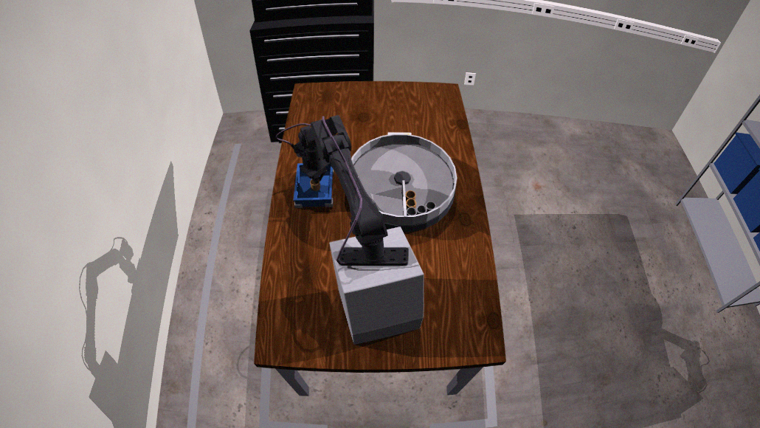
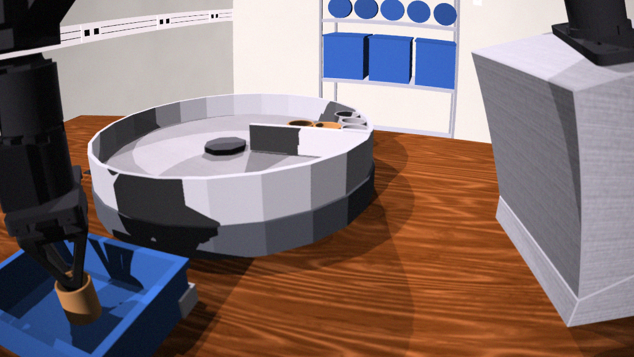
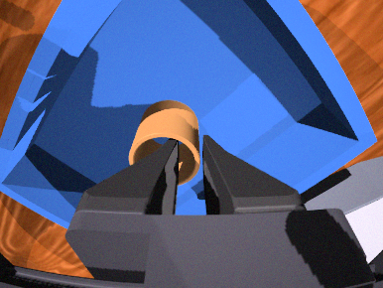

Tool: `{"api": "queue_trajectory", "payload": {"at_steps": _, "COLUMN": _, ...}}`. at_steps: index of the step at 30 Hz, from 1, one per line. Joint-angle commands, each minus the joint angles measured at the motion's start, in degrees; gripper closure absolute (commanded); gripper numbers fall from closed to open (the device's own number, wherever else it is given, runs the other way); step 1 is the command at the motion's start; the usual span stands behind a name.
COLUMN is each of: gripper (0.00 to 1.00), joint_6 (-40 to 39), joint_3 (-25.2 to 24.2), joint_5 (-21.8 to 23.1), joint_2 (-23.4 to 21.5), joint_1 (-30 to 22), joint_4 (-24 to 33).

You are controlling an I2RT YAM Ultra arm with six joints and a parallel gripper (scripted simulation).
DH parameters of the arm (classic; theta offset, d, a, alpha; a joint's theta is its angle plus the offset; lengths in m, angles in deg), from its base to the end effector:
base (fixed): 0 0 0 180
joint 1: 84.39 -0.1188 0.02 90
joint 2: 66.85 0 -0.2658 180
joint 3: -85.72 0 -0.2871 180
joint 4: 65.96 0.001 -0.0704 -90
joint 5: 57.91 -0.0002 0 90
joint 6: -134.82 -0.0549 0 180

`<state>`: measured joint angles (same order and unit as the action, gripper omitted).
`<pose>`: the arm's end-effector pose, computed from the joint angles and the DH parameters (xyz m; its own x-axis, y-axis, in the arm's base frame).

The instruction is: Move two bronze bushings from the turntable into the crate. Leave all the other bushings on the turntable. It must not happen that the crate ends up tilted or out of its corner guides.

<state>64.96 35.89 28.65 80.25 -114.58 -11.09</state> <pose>0.4824 0.2780 0.0606 -0.6037 -0.7488 -0.2736 -0.7388 0.6544 -0.1611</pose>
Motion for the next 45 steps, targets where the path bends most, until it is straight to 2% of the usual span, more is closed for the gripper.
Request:
{"api": "queue_trajectory", "payload": {"at_steps": 1, "gripper": 0.84, "joint_6": 0.6, "joint_3": -0.6, "joint_5": 0.2, "joint_2": -2.0, "joint_1": 0.3, "joint_4": -0.2}}
{"api": "queue_trajectory", "payload": {"at_steps": 26, "gripper": 0.84, "joint_6": 0.6, "joint_3": -1.2, "joint_5": 0.2, "joint_2": -2.4, "joint_1": 0.2, "joint_4": 1.0}}
{"api": "queue_trajectory", "payload": {"at_steps": 45, "gripper": 0.84, "joint_6": -0.6, "joint_3": -3.7, "joint_5": -0.4, "joint_2": -11.6, "joint_1": -0.9, "joint_4": 7.6}}
